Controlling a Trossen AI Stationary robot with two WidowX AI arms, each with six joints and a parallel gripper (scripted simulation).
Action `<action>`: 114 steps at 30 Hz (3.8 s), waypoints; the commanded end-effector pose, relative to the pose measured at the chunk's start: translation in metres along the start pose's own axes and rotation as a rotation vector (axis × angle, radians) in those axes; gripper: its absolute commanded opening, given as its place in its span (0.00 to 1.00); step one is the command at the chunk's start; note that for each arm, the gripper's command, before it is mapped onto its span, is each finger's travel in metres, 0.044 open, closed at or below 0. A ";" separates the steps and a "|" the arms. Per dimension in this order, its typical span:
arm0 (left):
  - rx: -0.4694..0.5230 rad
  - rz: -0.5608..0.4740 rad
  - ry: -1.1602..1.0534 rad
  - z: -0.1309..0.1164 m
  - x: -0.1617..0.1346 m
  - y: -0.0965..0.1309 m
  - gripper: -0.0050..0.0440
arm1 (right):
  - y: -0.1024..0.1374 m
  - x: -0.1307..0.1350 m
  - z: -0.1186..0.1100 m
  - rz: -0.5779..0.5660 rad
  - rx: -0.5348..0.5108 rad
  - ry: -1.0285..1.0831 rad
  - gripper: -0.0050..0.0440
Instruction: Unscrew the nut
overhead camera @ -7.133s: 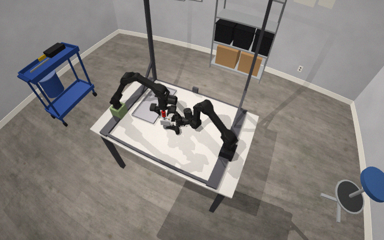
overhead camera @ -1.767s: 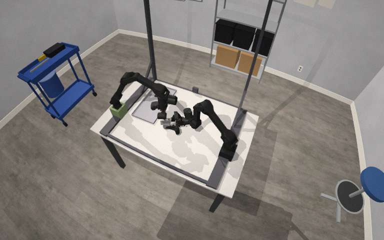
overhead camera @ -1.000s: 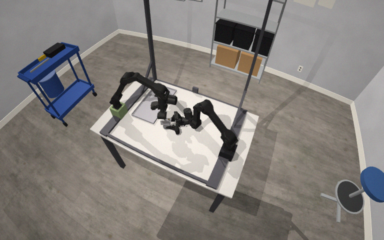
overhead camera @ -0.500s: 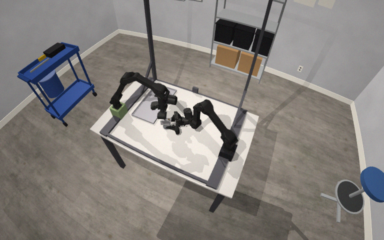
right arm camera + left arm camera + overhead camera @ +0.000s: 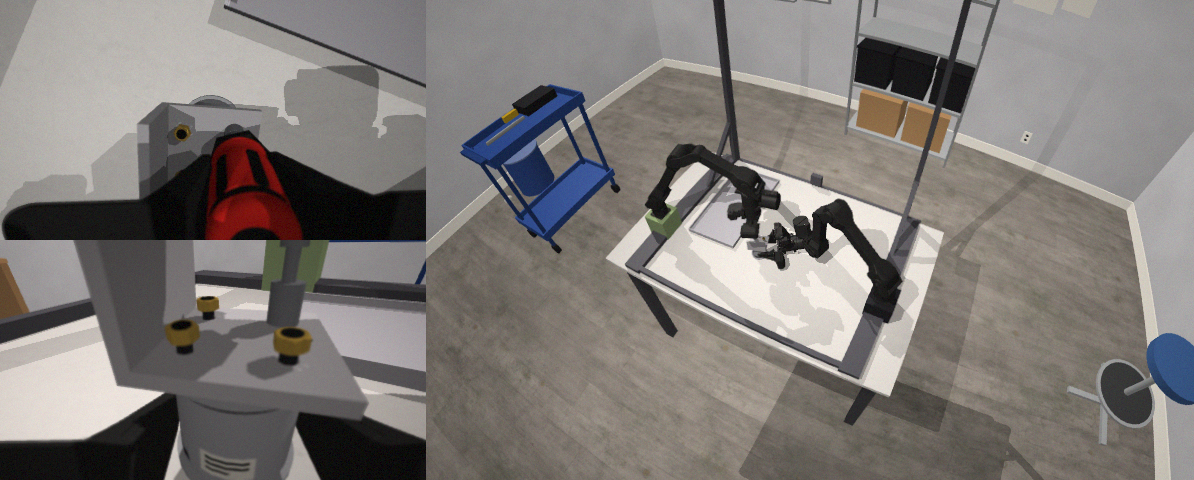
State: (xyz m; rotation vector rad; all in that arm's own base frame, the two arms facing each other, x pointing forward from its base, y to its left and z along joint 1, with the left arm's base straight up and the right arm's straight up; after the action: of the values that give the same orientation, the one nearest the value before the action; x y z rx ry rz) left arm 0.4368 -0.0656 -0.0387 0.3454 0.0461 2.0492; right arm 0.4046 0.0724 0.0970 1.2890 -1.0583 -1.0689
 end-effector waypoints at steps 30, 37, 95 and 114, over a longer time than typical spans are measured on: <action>-0.027 0.003 0.027 0.015 -0.001 -0.003 0.60 | 0.009 -0.001 -0.001 0.003 0.032 0.049 0.37; -0.027 0.003 0.027 0.015 -0.001 -0.003 0.60 | 0.009 -0.001 -0.001 0.008 0.032 0.354 0.37; -0.027 0.003 0.027 0.015 -0.001 -0.003 0.60 | 0.011 -0.001 -0.001 0.036 0.024 1.991 0.37; -0.027 0.003 0.027 0.015 -0.001 -0.003 0.60 | 0.012 -0.001 -0.002 0.046 0.016 2.479 0.37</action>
State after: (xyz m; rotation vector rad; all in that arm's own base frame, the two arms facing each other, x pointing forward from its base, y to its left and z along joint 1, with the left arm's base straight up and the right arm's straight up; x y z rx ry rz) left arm 0.4368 -0.0656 -0.0387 0.3454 0.0461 2.0492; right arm 0.4059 0.0728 0.0969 1.4069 0.8262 0.8277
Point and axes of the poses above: on each arm, the point midway between the two fingers, 35 mm back from their tips, its own y axis back along the fingers, its own x axis across the jaws, z = x × y, the point moved 5 cm from there along y, back along the fingers, and after that the axes turned 13 degrees about -y, right-handed, at the moved point
